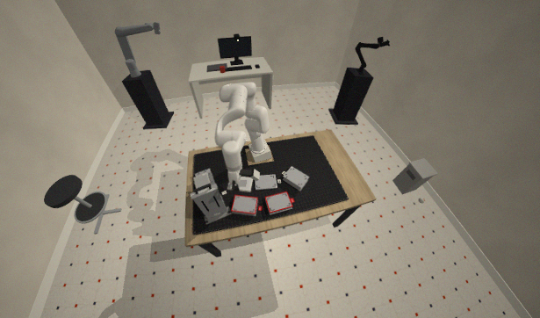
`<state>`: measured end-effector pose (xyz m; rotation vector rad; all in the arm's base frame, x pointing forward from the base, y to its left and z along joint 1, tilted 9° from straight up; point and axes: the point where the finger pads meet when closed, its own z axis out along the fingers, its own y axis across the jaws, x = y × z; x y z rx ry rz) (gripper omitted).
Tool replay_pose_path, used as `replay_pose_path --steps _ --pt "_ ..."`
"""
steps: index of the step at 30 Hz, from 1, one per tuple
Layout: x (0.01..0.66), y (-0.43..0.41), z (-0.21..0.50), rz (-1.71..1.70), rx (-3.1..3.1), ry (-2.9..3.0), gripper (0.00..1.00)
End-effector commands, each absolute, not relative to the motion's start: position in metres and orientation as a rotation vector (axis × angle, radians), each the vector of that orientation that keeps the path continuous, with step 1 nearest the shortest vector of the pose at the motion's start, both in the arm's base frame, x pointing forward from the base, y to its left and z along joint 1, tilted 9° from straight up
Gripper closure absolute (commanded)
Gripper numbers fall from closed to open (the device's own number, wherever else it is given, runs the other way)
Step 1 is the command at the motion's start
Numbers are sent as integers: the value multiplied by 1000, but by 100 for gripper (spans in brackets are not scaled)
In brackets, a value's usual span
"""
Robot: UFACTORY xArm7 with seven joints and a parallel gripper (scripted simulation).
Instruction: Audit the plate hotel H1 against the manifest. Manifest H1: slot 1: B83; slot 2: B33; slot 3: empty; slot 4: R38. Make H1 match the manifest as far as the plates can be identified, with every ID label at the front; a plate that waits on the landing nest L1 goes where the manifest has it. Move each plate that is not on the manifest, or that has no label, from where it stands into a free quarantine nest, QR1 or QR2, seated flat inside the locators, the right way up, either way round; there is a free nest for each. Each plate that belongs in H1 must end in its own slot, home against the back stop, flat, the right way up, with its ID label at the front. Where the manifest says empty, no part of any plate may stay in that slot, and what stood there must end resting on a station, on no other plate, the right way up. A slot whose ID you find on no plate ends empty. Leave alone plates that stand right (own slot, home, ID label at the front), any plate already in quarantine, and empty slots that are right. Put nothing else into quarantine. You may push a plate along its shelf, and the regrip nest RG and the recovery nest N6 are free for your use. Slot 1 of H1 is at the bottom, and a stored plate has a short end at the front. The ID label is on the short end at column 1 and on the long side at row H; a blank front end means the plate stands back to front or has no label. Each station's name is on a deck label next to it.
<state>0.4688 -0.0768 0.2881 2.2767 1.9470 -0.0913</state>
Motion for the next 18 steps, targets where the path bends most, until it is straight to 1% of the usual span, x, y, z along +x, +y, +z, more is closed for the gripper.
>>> replay_pose_path --steps 1,18 --pt "470 -78 282 -86 2273 1945 100" --pt "472 -82 257 -86 2273 1945 100"
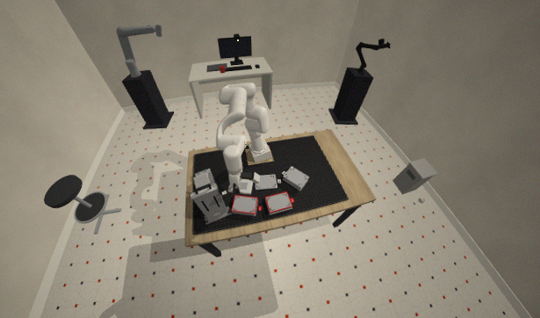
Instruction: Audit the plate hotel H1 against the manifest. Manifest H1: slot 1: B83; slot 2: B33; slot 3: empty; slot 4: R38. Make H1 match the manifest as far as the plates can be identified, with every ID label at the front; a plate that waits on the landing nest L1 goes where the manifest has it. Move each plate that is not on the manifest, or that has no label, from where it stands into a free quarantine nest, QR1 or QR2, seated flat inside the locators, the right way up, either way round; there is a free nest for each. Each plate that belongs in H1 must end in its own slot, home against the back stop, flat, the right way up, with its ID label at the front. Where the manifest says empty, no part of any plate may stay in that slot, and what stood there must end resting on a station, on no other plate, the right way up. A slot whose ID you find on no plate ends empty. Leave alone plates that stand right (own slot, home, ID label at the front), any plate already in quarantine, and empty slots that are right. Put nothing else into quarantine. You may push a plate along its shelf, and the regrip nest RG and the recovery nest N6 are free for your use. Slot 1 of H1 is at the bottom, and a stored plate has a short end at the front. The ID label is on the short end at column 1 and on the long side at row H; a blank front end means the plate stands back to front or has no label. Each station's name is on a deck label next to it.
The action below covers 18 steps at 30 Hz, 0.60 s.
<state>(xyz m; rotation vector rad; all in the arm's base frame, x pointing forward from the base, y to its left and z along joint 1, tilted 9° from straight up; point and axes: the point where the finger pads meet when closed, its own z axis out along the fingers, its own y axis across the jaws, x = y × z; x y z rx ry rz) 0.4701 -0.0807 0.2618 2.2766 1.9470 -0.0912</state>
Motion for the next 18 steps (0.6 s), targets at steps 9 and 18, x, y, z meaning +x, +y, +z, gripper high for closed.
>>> replay_pose_path --steps 9,18 --pt "472 -83 246 -87 2273 1945 100" --pt "473 -86 231 -87 2273 1945 100"
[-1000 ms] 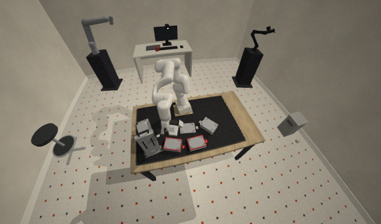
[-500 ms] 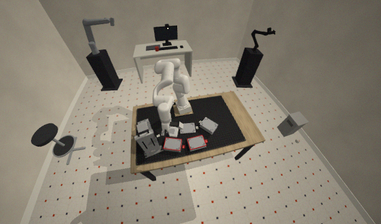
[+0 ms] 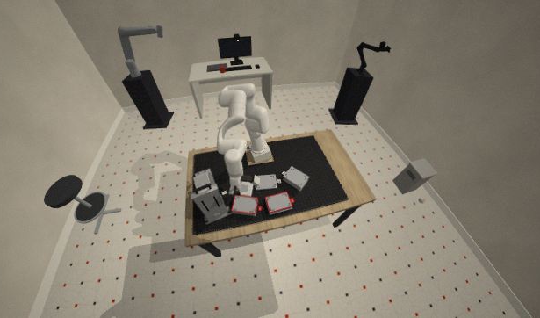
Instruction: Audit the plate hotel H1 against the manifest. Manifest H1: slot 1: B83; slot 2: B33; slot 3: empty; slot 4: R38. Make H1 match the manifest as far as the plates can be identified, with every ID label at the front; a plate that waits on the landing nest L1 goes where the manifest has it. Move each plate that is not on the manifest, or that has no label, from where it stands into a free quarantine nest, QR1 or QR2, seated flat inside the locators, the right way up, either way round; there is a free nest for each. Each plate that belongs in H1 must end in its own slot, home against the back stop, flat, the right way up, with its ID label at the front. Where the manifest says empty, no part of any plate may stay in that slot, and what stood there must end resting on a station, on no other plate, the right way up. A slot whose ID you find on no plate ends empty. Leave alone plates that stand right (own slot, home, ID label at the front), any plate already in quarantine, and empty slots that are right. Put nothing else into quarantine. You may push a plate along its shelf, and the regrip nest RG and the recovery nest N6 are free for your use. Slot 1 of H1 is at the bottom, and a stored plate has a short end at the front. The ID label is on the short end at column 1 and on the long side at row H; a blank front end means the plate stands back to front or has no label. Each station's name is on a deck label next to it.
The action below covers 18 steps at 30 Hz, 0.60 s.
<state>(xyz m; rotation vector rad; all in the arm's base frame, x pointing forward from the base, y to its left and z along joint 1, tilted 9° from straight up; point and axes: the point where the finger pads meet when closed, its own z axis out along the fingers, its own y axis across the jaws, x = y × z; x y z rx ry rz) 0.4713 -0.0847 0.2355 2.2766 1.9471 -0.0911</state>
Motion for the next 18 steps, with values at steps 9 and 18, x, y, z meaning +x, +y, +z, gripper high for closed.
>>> replay_pose_path --steps 9,18 --pt "474 -87 219 -87 2273 1945 100" --pt "474 -90 204 -87 2273 1945 100"
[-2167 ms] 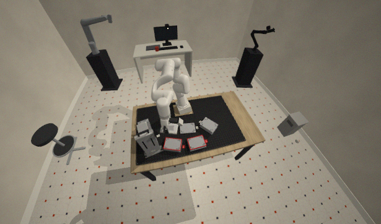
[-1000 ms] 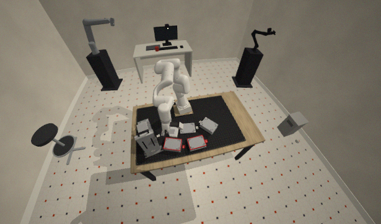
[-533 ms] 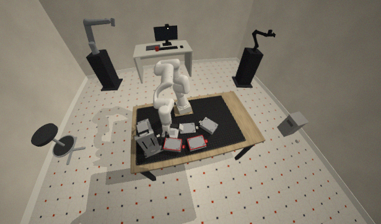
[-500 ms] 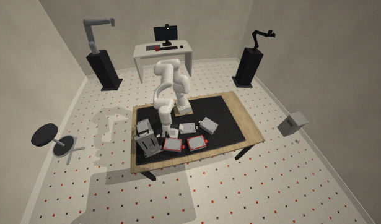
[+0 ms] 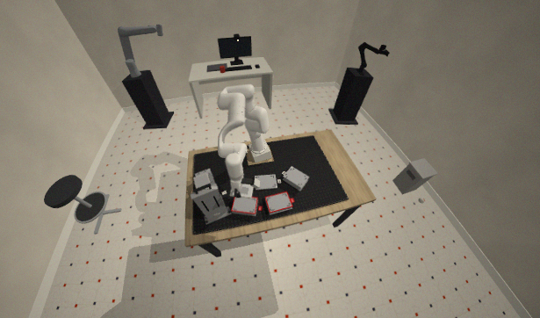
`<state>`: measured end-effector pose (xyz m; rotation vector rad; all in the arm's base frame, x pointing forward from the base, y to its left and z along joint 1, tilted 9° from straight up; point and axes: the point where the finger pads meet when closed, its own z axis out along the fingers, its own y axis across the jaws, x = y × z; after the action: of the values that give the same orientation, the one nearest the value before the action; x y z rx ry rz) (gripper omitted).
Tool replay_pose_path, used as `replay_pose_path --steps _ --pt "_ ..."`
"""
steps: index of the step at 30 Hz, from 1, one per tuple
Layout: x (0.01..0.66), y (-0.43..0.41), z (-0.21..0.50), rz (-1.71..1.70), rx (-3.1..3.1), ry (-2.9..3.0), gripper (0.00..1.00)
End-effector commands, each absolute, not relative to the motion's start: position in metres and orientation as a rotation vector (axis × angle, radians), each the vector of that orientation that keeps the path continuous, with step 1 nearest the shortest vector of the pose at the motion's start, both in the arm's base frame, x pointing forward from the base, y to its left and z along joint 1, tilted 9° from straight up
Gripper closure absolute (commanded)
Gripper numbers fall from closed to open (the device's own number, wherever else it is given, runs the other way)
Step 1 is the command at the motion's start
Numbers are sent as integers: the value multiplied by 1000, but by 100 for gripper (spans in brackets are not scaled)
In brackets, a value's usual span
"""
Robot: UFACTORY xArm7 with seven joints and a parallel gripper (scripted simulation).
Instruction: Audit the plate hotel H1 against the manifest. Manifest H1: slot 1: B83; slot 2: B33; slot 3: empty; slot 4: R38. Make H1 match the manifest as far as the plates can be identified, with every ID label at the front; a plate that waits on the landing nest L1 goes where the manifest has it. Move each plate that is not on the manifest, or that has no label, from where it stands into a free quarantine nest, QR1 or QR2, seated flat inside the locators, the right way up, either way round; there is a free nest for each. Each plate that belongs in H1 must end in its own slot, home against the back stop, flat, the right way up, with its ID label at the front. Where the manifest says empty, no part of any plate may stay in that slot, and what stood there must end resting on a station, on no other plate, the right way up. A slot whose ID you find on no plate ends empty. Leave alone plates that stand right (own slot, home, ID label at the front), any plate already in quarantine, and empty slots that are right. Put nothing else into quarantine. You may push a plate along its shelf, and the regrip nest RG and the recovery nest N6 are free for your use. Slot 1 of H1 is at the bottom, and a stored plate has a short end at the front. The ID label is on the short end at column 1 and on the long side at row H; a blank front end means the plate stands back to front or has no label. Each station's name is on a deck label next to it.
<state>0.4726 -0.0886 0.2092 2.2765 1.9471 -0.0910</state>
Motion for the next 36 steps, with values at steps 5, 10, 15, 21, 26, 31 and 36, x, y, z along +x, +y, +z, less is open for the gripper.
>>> replay_pose_path --steps 5,10,15,21,26,31,36 --pt "475 -90 200 -87 2273 1945 100" --pt "475 -92 191 -87 2273 1945 100" --pt "475 -93 183 -87 2273 1945 100" --pt "476 -94 176 -87 2273 1945 100" --pt "476 -95 168 -87 2273 1945 100" --pt "477 -96 160 -87 2273 1945 100" --pt "477 -97 155 -87 2273 1945 100"
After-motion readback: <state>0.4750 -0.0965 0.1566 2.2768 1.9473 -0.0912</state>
